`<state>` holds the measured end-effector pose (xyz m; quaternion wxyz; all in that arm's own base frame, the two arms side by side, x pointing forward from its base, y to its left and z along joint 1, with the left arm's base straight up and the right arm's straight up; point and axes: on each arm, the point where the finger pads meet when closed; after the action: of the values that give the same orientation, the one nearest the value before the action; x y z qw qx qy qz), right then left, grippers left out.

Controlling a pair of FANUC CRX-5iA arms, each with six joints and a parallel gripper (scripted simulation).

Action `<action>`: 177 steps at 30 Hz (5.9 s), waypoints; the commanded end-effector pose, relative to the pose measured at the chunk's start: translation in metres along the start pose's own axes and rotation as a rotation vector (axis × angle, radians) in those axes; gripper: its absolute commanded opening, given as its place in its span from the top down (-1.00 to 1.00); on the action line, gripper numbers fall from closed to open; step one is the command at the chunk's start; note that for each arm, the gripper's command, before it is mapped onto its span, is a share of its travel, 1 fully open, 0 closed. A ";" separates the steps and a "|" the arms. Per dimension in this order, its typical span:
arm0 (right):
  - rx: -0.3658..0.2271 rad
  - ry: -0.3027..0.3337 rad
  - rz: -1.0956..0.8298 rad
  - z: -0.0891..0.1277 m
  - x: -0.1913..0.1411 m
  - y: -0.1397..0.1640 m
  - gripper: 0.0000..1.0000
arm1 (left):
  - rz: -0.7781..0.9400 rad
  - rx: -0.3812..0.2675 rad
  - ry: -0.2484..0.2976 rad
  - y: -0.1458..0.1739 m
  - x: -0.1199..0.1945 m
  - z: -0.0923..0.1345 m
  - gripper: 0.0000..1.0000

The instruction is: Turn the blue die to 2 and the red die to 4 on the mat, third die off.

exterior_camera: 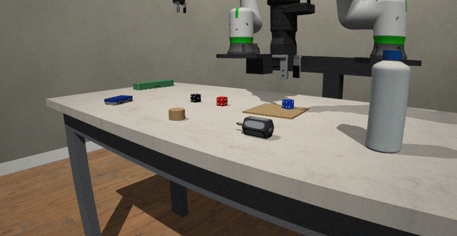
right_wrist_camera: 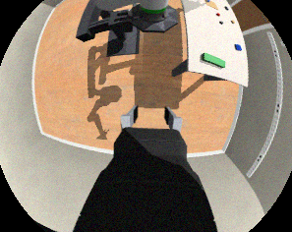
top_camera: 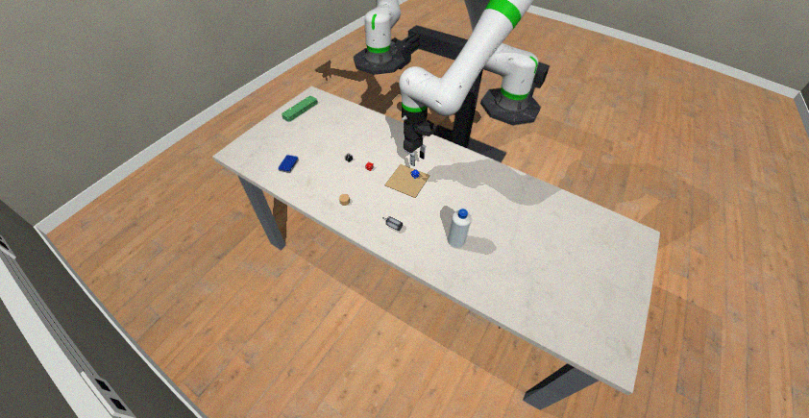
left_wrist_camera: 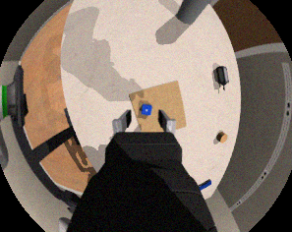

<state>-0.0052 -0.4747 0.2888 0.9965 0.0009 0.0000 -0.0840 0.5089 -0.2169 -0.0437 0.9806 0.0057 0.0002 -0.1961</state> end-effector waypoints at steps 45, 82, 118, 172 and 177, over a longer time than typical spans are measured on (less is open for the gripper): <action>-0.002 0.000 0.000 0.001 0.000 0.000 -1.00 | -0.167 -0.011 -0.004 -0.002 0.004 -0.014 -0.57; -0.002 0.000 0.000 0.001 0.000 0.000 -1.00 | -0.167 -0.011 -0.004 -0.002 0.004 -0.051 -0.57; -0.002 0.000 0.000 0.001 0.000 0.000 -1.00 | -0.167 -0.011 -0.004 -0.002 0.005 -0.052 -0.57; -0.002 0.000 0.000 0.001 0.000 0.000 -1.00 | -0.165 -0.474 -0.034 0.004 0.004 -0.008 -0.57; -0.002 0.000 0.000 0.001 0.000 0.000 -1.00 | -0.164 -0.528 -0.041 0.005 0.005 -0.008 -0.57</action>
<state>-0.0052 -0.4747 0.2888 0.9965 0.0009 0.0000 -0.0840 0.5151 -0.2146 -0.0517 0.9344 -0.2321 0.0302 -0.2684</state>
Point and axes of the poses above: on each arm, the point where the finger pads meet when closed, its own z axis back along the fingers, its own x axis across the jaws, y = z × x, and after that the axes turned 9 degrees about -z, right-handed
